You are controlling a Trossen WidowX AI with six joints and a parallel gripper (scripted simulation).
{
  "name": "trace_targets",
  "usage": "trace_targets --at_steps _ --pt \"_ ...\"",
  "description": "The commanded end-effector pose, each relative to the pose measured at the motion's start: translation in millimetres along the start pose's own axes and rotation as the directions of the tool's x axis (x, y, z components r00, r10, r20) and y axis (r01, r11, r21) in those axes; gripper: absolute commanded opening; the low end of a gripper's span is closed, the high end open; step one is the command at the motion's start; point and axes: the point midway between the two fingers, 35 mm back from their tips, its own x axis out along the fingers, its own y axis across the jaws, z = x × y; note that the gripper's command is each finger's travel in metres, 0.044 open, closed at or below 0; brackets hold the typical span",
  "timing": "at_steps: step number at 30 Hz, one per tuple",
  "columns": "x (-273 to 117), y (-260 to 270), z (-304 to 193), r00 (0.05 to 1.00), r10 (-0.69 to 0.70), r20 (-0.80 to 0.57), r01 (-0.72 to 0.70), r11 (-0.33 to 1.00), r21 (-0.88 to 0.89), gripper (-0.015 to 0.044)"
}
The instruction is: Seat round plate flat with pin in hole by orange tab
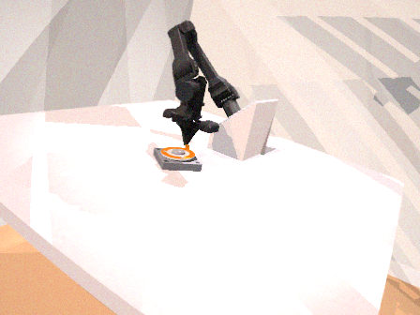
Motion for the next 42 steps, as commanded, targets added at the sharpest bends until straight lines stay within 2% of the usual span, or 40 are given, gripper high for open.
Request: trace_targets --at_steps 1,26,36,42 --pt "1.4 5.6 -3.1 1.0 -0.002 -0.004 0.002 1.0 0.0 0.0" --pt "1.0 27.3 0.5 1.0 -0.001 -0.004 0.001 1.0 0.0 0.0" --pt "-46.0 27.0 0.9 1.0 0.001 -0.004 -0.001 1.0 0.0 0.0" --pt "-40.3 27.3 2.2 1.0 -0.003 0.004 0.003 1.0 -0.004 0.0"
